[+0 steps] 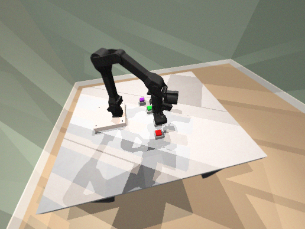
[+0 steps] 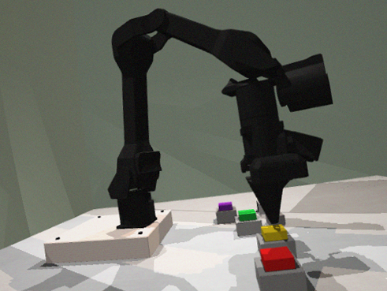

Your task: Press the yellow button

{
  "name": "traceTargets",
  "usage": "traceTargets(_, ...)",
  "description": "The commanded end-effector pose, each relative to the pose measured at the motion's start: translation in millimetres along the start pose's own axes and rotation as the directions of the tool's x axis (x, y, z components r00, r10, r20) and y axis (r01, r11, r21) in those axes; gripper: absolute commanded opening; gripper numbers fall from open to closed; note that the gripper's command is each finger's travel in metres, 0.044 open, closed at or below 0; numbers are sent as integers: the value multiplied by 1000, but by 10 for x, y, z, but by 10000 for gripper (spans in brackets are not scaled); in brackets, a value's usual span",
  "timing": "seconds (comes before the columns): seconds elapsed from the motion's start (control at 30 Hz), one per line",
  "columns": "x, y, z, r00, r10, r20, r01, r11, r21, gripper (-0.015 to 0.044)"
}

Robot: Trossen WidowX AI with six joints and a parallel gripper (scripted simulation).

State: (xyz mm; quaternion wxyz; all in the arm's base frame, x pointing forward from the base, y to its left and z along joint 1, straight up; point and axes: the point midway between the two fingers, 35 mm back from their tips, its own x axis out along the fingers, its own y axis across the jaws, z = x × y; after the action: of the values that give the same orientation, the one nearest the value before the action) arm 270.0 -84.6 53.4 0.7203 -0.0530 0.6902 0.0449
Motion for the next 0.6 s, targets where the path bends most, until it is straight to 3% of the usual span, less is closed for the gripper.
traceTargets(0.0,84,3,-17,1000,0,-8,0,1000,4,20)
traceTargets(0.57,156,5,-22,1000,0,-8,0,1000,4,20)
